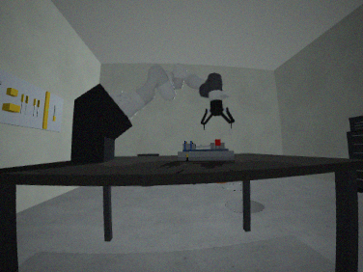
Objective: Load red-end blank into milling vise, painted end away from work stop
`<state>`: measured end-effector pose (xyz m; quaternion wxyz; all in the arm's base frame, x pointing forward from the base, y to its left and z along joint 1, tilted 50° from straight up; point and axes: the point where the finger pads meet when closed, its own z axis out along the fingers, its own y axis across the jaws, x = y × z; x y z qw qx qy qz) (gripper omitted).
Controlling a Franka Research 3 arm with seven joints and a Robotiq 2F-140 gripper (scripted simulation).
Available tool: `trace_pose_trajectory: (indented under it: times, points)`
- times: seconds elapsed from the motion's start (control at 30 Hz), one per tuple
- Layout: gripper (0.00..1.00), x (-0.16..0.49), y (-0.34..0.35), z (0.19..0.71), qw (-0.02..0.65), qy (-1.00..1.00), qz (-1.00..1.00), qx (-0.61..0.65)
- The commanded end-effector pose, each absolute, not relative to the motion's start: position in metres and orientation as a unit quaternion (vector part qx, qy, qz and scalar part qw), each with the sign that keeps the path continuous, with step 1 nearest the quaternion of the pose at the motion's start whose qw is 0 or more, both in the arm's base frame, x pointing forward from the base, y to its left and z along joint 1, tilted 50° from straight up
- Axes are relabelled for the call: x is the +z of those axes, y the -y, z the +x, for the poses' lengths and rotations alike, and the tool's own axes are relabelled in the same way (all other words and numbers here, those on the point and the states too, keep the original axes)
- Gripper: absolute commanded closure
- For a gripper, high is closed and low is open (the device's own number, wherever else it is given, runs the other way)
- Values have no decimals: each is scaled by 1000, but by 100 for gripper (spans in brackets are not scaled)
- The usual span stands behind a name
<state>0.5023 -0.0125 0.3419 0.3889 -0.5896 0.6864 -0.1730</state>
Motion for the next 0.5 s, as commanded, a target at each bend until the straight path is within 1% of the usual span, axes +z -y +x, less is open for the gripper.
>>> trace_pose_trajectory:
  times: [0.0, 0.47]
  points:
    - [0, 342, 11, 501, 389, -687, -589, -171]
    - [0, 342, 10, 498, 389, -687, -589, -171]
